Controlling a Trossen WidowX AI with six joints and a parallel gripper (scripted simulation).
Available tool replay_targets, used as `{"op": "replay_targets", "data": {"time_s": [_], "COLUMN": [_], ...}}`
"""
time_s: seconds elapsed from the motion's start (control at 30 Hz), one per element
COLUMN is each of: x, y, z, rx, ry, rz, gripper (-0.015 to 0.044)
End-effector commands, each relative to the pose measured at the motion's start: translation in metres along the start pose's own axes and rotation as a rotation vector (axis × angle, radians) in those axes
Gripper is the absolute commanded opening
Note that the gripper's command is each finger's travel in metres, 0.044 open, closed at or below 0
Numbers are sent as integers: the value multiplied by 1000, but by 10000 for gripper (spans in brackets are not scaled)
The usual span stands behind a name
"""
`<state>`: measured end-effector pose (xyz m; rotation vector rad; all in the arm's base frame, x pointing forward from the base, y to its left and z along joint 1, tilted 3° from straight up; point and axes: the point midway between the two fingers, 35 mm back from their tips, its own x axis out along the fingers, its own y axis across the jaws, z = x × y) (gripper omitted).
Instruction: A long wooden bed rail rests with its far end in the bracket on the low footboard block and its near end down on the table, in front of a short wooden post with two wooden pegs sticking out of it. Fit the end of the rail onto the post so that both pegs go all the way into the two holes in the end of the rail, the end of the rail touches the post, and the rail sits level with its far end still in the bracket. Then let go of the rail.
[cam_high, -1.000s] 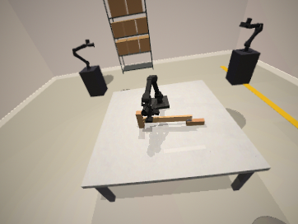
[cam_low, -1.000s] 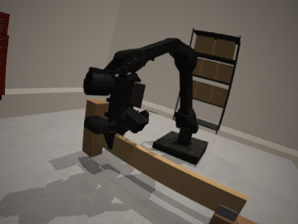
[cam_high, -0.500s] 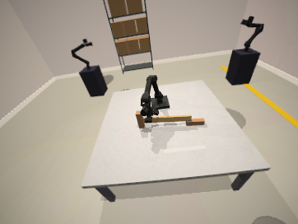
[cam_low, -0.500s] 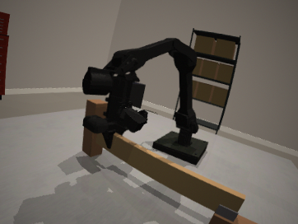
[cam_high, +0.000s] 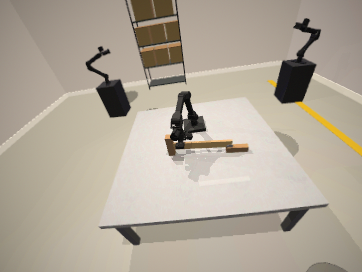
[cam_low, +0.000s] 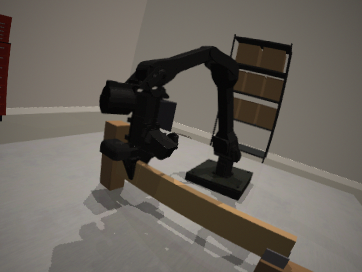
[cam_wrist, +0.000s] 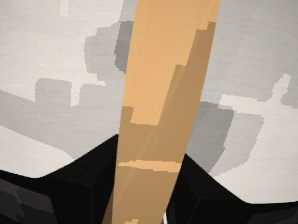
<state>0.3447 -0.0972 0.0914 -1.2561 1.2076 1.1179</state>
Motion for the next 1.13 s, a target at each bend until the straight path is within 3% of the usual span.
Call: {"op": "replay_targets", "data": {"time_s": [0.0,0.3,0.53,0.7,1.1], "x": [0,0,-1,-30,-30], "y": [0,0,0,0,0], "z": [0,0,2,30,30], "rx": [0,0,0,1,1], "ry": [0,0,0,1,1], "rz": [1,1,1,-1,-1], "gripper": [210,440,440,440,440]}}
